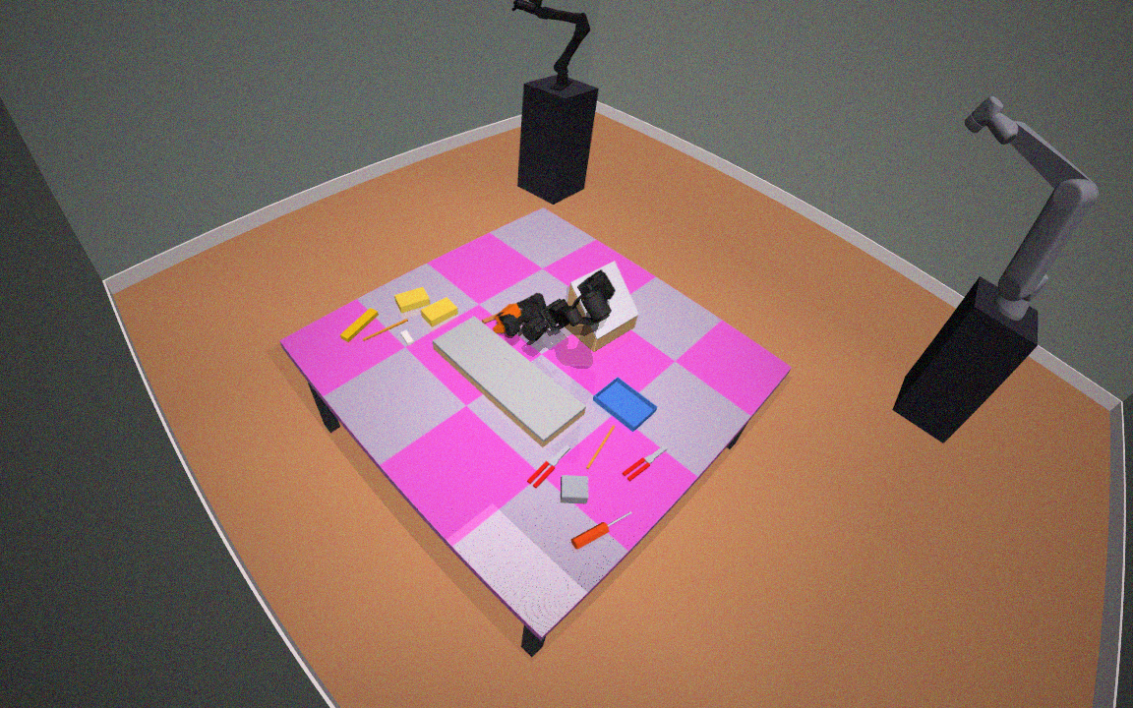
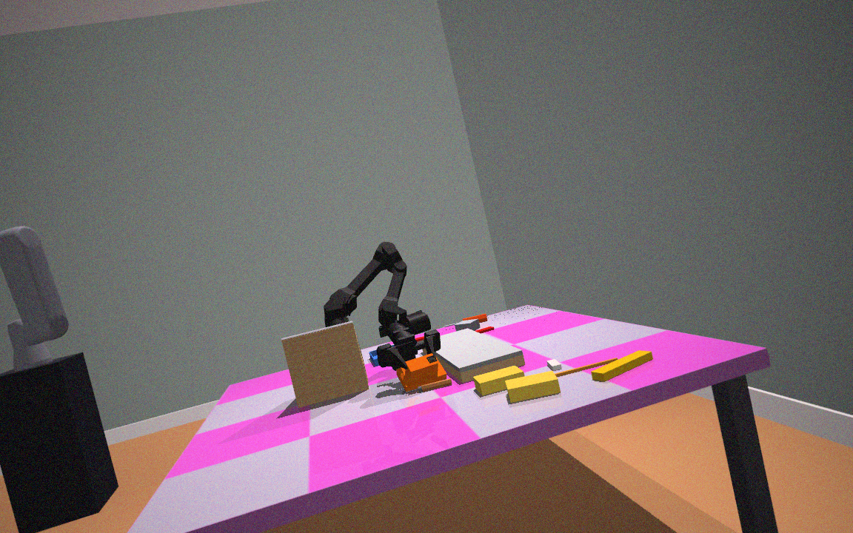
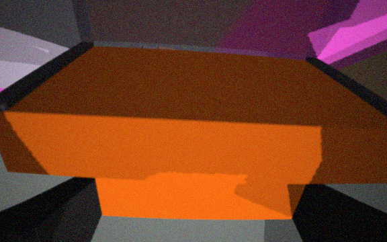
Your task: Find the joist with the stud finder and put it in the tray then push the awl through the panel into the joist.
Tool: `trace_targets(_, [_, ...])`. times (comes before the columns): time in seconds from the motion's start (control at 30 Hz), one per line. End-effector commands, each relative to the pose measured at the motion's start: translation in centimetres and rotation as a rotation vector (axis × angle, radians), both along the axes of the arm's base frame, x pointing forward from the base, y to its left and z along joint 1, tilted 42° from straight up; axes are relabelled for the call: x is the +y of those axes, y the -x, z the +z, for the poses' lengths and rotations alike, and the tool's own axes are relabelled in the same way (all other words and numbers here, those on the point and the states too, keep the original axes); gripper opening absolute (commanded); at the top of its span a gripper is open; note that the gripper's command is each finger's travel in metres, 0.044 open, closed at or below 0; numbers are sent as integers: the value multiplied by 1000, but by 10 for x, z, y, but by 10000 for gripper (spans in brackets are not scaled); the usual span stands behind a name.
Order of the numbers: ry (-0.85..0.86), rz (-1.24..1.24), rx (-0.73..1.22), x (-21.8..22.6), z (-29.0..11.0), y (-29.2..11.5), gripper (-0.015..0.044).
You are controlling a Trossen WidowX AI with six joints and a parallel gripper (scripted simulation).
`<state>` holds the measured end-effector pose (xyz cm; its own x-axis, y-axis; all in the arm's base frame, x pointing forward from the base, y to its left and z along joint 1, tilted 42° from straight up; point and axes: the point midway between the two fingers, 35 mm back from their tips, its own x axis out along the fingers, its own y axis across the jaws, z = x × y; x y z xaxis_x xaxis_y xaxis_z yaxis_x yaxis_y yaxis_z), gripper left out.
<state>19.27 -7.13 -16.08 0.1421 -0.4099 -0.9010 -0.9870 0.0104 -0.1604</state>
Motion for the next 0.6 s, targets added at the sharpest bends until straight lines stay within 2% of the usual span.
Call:
trace_targets(0.0, [0, 0, 0, 0, 0, 0, 379])
trace_targets(0.23, [0, 0, 0, 0, 0, 0, 379])
trace_targets(0.33, [0, -1, 0, 0, 0, 0, 440])
trace_targets(0.57, [0, -1, 0, 0, 0, 0, 440])
